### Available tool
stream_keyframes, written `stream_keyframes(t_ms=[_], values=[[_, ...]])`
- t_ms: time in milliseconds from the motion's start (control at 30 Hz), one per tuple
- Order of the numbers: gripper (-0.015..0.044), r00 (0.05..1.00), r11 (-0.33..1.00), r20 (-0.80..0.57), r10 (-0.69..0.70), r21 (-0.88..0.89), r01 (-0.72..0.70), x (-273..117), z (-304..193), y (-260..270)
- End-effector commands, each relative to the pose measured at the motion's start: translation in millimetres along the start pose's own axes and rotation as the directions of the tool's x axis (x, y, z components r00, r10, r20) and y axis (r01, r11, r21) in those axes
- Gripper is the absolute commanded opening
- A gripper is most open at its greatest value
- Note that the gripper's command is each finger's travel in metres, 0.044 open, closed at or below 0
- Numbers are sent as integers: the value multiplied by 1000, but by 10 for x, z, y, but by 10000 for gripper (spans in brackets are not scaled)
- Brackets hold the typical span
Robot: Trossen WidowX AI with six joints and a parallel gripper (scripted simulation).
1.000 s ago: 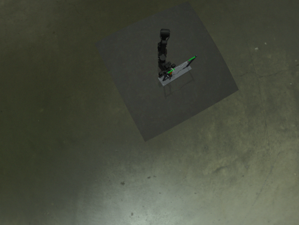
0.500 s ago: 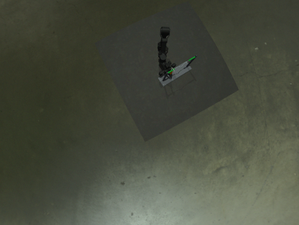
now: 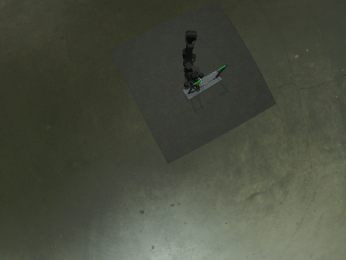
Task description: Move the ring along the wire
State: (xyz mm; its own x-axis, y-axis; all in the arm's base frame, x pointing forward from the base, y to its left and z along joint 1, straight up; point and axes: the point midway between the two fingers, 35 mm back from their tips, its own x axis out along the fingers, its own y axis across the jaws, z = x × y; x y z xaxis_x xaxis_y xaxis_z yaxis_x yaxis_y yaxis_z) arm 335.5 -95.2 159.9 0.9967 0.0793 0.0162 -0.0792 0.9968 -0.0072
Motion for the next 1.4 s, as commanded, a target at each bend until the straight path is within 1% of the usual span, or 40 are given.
stream_keyframes(t_ms=[0, 933, 1367], values=[[-150, 1000, 1000, 1, -4, -3, 4, 2, 6, -7], [-150, 1000, 1000, -1, -10, -2, 10, 4, 6, 239], [-150, 999, 999, -1, -51, 2, 51, 5, 7, 375]])
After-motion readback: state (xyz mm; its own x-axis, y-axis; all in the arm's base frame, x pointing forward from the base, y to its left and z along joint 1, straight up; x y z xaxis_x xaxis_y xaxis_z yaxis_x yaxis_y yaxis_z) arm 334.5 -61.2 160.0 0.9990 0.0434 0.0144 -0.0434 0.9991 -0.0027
